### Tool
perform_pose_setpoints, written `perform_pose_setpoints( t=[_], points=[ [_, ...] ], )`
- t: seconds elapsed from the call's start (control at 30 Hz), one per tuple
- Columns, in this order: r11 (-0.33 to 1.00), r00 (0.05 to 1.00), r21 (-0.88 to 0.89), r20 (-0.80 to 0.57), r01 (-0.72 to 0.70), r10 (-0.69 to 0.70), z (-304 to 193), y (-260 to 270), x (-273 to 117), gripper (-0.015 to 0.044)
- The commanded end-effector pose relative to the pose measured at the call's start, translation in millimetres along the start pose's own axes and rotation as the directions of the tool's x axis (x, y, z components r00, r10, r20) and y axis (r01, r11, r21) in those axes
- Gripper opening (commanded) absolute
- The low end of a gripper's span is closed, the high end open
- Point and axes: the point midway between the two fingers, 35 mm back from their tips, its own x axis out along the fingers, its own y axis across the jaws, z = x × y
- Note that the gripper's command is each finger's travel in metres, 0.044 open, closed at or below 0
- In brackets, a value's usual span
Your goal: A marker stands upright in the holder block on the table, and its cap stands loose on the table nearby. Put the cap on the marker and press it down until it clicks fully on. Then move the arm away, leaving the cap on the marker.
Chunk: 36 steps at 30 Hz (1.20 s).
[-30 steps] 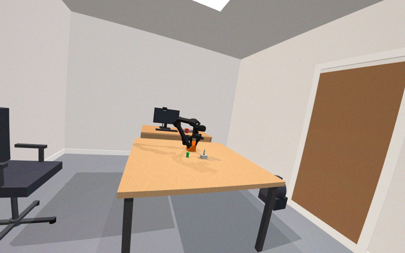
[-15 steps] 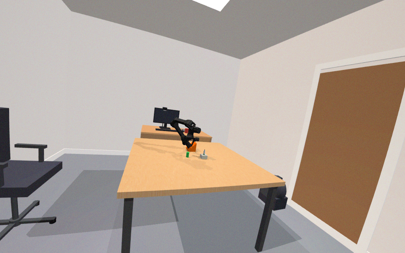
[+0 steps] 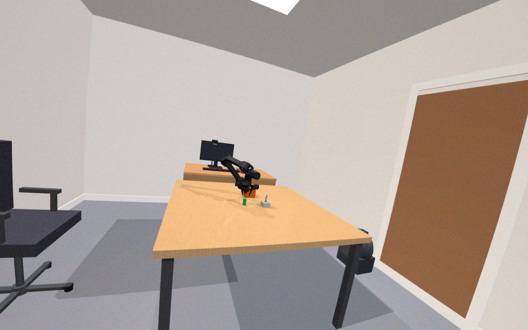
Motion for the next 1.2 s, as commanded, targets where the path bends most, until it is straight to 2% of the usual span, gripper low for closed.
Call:
perform_pose_setpoints(
  t=[0.0,1.17],
  points=[
    [1.000,1.000,-0.001,0.005,0.003,-0.003,0,-2,8,0.0249],
    [1.000,1.000,0.000,0.007,0.005,-0.005,0,-4,60,0.0249]
  ],
)
